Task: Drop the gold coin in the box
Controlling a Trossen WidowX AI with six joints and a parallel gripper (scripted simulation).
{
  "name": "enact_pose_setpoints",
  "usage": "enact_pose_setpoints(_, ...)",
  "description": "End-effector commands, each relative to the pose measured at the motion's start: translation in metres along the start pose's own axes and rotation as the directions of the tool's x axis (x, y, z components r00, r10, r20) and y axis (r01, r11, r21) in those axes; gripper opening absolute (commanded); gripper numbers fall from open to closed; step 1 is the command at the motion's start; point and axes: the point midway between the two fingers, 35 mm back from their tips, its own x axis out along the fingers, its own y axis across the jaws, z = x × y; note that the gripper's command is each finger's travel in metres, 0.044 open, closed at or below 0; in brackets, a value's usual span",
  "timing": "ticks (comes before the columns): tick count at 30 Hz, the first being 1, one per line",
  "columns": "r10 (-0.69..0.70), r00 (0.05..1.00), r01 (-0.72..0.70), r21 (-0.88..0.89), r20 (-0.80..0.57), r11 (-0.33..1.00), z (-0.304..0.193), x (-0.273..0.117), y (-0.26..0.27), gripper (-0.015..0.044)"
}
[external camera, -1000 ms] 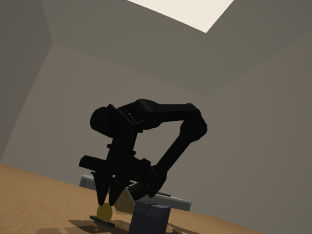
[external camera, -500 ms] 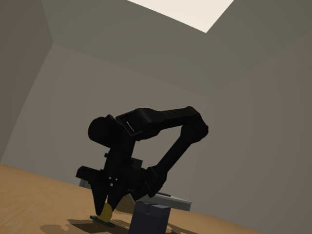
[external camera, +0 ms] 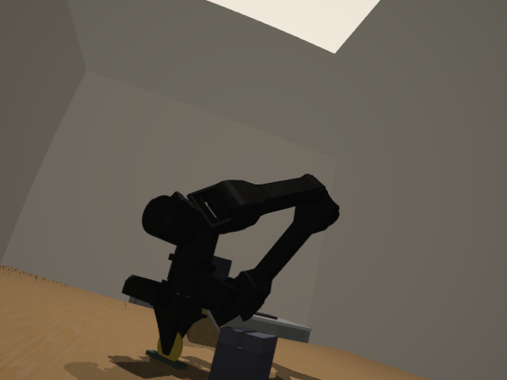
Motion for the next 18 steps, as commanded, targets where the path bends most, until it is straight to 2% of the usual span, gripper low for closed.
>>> enact_pose_setpoints(1,0.0,1.0,0.0,0.003,0.004,1.0,0.0,0.0,0.0,0.0)
enact_pose_setpoints(18,-0.003,1.0,0.003,0.004,0.001,1.0,0.001,-0.032,-0.004,0.0)
